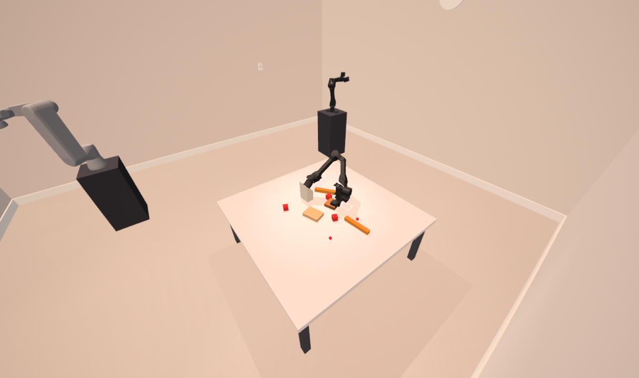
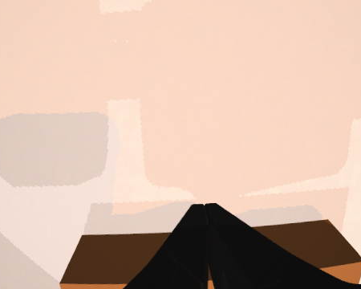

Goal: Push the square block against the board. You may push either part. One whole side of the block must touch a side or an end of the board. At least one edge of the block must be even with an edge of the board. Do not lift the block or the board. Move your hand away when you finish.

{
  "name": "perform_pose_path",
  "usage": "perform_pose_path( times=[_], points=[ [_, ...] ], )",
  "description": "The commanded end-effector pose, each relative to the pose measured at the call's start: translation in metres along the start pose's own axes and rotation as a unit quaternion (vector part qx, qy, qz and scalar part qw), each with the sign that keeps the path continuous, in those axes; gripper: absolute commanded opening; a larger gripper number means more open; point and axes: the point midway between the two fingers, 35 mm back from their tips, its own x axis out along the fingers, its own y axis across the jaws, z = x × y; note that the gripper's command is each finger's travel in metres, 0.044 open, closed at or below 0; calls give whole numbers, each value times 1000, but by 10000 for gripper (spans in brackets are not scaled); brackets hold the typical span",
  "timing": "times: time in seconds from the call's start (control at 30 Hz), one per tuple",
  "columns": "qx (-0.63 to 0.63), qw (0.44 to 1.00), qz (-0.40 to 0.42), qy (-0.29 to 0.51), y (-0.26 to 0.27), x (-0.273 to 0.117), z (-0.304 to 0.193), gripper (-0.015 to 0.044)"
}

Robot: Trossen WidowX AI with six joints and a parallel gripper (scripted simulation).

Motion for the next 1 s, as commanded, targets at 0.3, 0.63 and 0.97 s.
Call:
perform_pose_path(
  times=[0.3,0.63,0.97],
  points=[
    [5,1000,1,9,-1,3,-15,0],
    [5,1000,1,9,-1,3,-22,0],
    [6,1000,1,9,-2,4,-29,0]
  ],
)
